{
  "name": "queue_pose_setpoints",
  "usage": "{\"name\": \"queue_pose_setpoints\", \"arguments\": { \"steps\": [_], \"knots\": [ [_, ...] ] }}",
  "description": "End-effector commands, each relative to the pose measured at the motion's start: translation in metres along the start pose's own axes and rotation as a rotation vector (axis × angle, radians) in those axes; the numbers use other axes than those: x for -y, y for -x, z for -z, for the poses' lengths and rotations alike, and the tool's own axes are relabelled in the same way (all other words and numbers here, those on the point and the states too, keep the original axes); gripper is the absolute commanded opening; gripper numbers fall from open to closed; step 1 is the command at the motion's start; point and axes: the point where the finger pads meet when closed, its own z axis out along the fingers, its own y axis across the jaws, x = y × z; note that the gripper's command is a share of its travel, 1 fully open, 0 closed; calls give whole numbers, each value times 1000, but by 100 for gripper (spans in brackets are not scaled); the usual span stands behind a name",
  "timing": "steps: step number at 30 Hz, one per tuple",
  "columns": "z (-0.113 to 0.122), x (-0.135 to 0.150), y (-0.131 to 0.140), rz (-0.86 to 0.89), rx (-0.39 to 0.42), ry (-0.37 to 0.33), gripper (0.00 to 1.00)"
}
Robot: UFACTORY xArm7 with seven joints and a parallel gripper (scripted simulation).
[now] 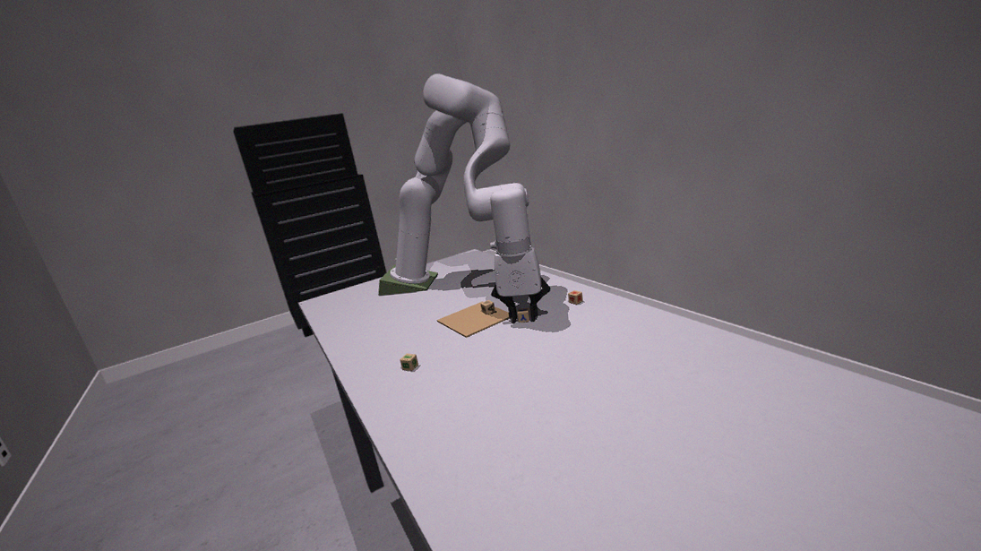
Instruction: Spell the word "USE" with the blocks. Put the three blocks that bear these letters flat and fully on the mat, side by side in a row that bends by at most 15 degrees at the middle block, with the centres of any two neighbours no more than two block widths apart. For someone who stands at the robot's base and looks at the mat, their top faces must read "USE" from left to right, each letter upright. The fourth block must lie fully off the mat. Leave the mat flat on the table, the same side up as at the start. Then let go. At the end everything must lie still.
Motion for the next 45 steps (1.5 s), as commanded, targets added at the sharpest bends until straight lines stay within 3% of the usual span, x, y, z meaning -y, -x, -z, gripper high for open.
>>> {"name": "queue_pose_setpoints", "arguments": {
  "steps": [1, 28, 29, 45],
  "knots": [
    [1, -1, 1, -1, 2, 3, 42],
    [1, -1, 1, -1, 2, 3, 42],
    [1, -1, 1, -1, 2, 3, 21],
    [1, -1, 1, -1, 2, 3, 21]
  ]
}}
